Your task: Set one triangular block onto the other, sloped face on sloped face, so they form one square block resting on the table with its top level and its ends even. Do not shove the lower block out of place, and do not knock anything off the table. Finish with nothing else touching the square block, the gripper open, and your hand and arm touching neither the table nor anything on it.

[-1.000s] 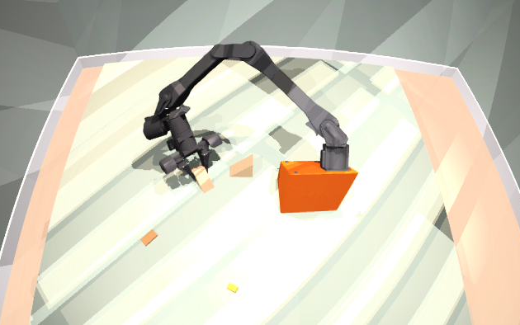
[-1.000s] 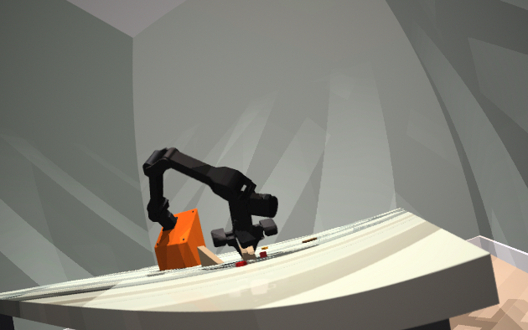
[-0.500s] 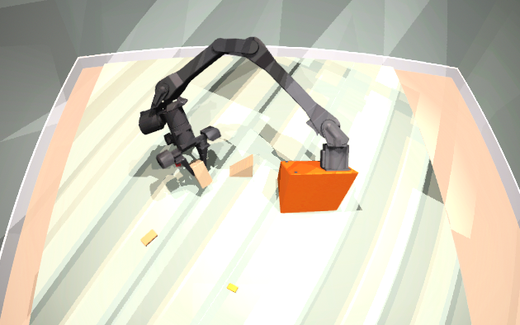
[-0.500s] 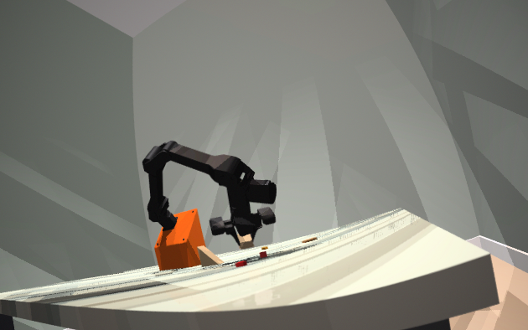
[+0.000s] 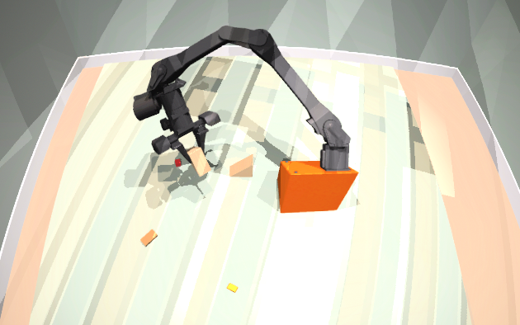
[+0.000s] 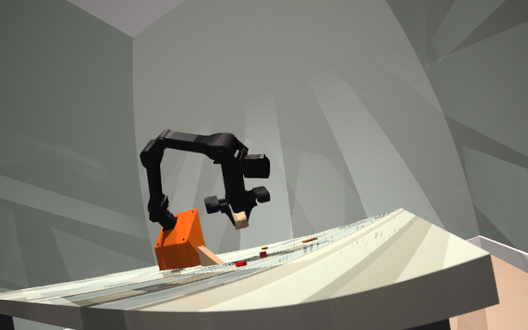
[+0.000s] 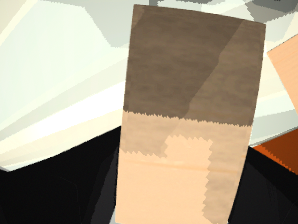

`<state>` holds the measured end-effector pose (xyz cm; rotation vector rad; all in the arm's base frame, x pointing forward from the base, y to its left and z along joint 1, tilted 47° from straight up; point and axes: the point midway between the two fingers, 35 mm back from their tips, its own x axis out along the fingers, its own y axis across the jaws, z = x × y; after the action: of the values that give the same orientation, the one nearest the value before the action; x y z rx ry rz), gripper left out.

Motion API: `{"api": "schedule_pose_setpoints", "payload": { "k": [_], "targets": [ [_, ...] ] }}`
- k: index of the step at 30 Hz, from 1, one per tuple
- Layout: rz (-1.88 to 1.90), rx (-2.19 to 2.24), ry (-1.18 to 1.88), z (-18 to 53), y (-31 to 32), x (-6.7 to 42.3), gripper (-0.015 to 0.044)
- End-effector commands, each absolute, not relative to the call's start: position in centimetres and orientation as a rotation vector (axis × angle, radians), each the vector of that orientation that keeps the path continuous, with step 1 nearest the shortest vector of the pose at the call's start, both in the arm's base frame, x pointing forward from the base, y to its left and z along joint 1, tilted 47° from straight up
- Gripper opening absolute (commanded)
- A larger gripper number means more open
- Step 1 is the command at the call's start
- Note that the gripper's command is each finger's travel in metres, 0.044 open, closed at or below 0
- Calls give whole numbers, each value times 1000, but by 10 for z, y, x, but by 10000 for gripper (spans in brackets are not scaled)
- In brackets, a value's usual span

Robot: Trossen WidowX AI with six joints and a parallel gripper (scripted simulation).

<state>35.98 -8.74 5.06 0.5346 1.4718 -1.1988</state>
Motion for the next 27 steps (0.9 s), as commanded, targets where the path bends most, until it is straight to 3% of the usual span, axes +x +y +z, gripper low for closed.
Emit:
{"api": "schedule_pose_setpoints", "payload": {
  "k": [1, 27],
  "targets": [
    [-1195, 530, 1474, 51, -87, 360, 0],
    [-527, -173, 1781, 46, -86, 358, 0]
  ]
}}
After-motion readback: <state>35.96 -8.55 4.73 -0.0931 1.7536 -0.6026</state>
